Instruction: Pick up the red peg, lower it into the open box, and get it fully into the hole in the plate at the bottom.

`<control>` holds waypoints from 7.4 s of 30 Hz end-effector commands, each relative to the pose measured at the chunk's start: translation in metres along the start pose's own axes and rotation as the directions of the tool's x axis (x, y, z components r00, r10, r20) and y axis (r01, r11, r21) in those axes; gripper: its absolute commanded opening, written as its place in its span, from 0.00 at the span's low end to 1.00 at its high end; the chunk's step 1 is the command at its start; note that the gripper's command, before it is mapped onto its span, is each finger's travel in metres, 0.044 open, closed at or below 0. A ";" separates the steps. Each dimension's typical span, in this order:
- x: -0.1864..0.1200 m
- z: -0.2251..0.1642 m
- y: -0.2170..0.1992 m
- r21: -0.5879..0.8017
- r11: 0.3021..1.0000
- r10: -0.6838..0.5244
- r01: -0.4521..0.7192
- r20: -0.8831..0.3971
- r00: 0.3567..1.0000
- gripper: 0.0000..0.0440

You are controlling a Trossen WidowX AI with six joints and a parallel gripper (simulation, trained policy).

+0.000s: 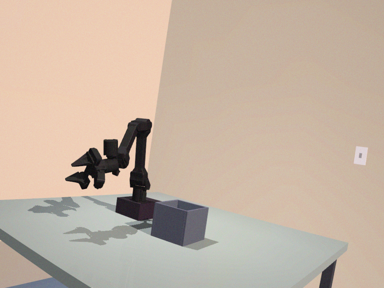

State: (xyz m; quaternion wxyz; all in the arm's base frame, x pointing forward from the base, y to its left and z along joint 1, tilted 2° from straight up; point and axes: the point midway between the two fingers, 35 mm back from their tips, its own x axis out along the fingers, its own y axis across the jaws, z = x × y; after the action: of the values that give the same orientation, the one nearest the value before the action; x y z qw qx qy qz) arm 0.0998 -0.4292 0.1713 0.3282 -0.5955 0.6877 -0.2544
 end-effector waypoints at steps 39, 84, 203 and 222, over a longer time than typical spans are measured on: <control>-0.140 0.063 -0.226 0.847 0.504 -0.385 -0.170 0.396 0.833 1.00; -0.405 0.114 -0.209 0.145 -0.334 -0.294 -0.931 0.923 0.249 1.00; -0.533 0.205 0.188 0.749 -0.518 0.759 -0.414 0.626 0.182 0.03; -0.555 0.195 0.141 0.668 -0.640 0.704 -0.381 0.707 0.057 0.00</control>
State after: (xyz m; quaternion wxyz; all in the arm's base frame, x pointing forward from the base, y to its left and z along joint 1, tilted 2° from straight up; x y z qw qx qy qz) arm 0.1925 0.1461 0.0133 0.5735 0.4435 0.5707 -0.3857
